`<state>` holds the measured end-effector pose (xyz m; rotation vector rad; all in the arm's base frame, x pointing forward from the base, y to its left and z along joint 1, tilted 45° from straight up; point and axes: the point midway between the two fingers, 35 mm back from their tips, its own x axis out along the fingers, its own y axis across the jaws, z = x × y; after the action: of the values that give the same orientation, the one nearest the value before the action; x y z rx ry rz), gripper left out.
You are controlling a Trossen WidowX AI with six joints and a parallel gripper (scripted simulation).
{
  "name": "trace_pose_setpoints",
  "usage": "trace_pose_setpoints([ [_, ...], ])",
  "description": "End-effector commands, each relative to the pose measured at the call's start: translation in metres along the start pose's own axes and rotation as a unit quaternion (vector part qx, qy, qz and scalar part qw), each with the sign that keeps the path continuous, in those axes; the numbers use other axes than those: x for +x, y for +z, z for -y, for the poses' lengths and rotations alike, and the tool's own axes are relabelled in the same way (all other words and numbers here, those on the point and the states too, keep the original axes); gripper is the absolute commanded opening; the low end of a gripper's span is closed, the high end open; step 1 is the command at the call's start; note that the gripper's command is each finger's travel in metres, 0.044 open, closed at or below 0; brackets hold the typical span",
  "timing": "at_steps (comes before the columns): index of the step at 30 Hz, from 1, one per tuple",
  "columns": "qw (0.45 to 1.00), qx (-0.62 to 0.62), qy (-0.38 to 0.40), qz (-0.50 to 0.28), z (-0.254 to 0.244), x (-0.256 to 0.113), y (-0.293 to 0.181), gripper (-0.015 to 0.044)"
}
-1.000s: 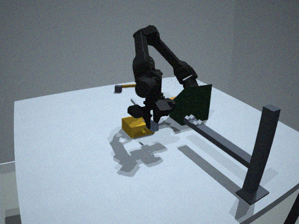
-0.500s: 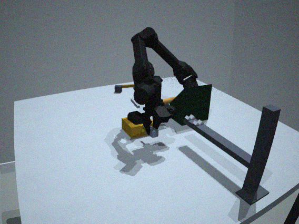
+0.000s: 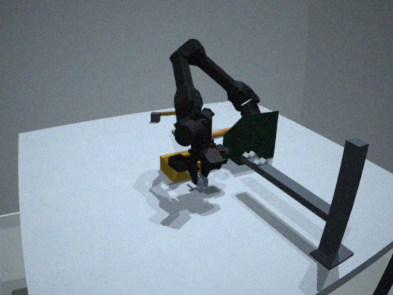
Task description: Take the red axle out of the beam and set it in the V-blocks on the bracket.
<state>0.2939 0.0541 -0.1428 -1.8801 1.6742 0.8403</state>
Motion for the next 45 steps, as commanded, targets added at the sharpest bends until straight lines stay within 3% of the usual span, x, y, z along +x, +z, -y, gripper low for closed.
trace_pose_setpoints([
  [1, 1.000, -0.003, 0.003, -0.003, -0.002, 0.008, -0.001, 0.0000],
  [45, 1.000, -0.003, 0.004, -0.005, -0.007, 0.008, -0.051, 0.0000],
])
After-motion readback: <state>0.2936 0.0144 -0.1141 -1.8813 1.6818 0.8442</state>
